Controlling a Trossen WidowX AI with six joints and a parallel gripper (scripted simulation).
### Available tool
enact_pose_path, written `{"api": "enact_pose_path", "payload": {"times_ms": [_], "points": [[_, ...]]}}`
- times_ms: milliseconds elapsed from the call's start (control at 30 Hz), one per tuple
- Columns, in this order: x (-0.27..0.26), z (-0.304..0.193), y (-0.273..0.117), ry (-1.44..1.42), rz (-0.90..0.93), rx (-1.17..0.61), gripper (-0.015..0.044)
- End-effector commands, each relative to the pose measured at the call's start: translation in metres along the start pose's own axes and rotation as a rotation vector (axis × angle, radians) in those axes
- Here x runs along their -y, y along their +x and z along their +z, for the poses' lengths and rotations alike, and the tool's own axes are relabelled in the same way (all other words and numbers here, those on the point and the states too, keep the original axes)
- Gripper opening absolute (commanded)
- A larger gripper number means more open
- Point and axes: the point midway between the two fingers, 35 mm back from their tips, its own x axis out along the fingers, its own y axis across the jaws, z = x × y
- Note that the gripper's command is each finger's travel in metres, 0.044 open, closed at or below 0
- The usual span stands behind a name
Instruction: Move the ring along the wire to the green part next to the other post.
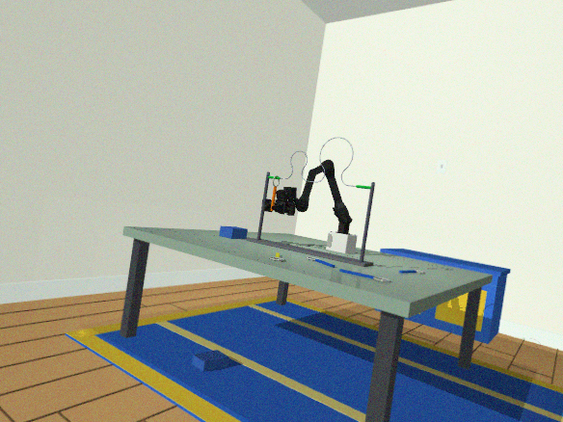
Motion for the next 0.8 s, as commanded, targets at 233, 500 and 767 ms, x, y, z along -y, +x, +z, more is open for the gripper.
{"api": "enact_pose_path", "payload": {"times_ms": [233,500,767], "points": [[0.0,0.0,0.0,0.0,0.0,0.0,0.0081],[0.0,0.0,0.0,0.0,0.0,0.0,-0.0129],[0.0,0.0013,0.0,0.0,-0.001,0.0,-0.015]]}}
